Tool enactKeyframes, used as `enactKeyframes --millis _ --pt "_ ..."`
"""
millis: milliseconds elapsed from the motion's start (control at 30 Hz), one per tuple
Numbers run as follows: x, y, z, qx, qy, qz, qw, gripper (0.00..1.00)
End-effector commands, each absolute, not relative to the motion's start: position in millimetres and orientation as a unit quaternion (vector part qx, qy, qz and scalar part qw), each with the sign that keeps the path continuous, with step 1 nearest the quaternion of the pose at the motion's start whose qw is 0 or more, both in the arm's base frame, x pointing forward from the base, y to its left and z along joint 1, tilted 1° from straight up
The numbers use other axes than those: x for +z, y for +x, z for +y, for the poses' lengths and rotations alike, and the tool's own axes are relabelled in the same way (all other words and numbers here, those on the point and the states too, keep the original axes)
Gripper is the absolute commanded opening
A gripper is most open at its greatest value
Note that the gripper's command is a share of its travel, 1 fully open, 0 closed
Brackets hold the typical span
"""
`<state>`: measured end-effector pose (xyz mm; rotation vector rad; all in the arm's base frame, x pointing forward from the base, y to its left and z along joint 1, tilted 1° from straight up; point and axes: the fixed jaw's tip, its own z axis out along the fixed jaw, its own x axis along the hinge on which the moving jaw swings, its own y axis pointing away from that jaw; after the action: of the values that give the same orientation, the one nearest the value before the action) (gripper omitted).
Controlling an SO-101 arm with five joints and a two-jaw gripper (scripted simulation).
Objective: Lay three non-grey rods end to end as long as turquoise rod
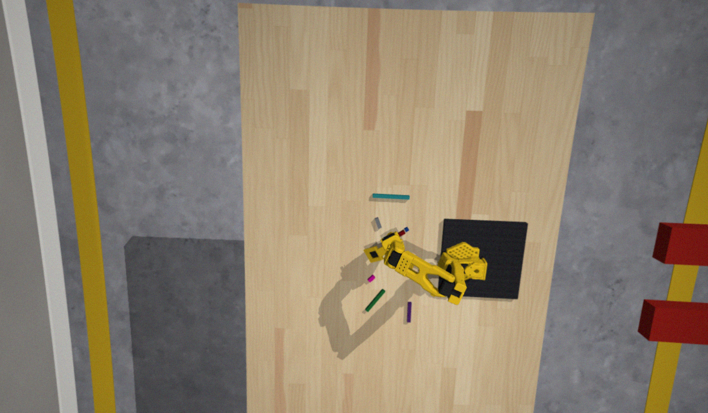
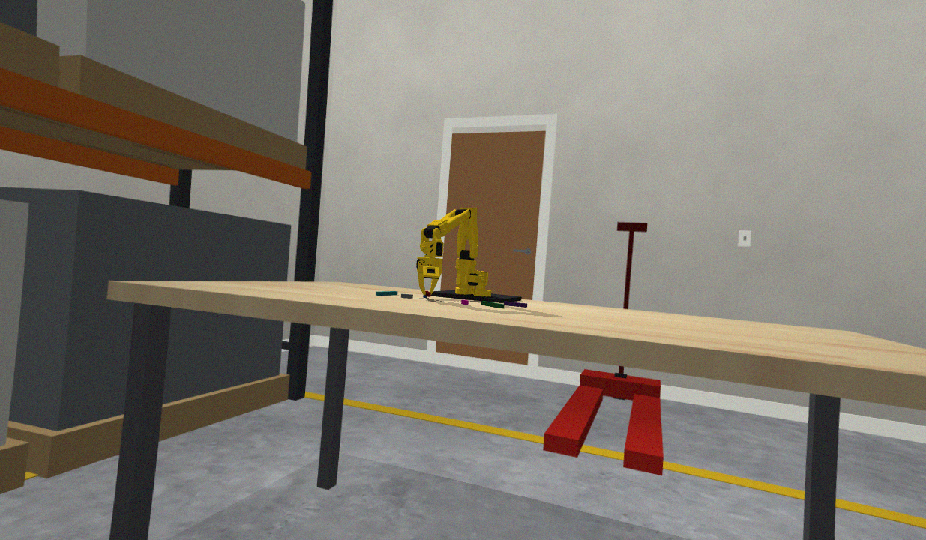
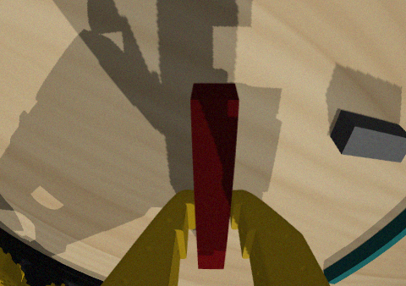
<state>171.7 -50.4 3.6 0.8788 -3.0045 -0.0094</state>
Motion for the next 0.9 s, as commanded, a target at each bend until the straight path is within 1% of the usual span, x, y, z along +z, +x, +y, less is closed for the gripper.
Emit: enactKeyframes --millis 0,867 --pt "0.8 170.6 -49.0 -0.008 0.283 -0.959 0.011 0.0" --pt "1.9 172.8 -48.4 -0.005 0.285 -0.959 0.008 0.0"
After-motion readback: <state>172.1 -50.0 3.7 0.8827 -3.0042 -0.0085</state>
